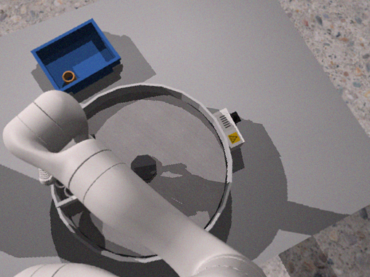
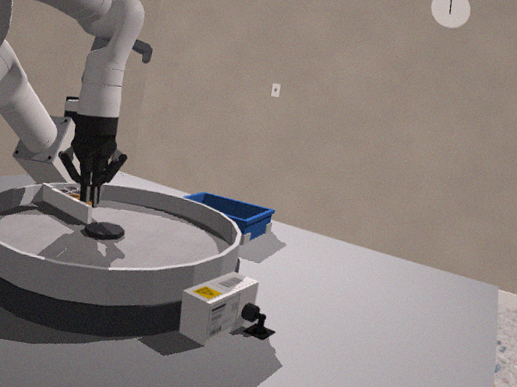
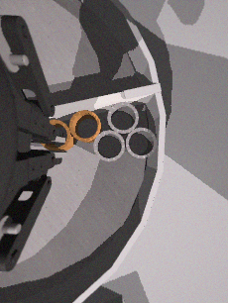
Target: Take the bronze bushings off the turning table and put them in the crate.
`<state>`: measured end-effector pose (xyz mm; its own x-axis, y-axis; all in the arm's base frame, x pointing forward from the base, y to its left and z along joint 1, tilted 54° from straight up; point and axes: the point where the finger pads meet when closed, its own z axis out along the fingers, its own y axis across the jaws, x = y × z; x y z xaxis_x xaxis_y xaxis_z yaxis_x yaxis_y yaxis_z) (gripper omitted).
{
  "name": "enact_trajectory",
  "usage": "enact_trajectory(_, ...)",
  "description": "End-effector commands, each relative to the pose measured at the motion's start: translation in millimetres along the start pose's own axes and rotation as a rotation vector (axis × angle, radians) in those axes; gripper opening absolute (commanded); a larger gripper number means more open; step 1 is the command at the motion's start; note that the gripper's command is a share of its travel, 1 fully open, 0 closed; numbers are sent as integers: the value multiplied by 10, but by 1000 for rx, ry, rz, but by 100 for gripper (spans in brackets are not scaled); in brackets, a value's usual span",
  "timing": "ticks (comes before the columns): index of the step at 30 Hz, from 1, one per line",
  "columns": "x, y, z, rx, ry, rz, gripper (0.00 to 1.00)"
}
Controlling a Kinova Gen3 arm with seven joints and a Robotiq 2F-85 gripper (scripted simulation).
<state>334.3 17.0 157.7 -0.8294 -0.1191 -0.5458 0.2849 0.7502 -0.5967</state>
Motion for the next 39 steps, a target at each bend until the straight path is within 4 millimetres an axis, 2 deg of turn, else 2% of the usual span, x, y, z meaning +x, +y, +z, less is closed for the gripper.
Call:
enact_trajectory(1,-4,5,-32,-2,-2,0,0)
enact_trajectory(16,-4,5,-77,-2,-2,0,0)
enact_trajectory(21,-4,5,-152,-2,-1,0,0)
enact_trajectory(33,-4,5,-152,-2,-1,0,0)
enact_trajectory(39,-3,5,-227,-2,-1,0,0)
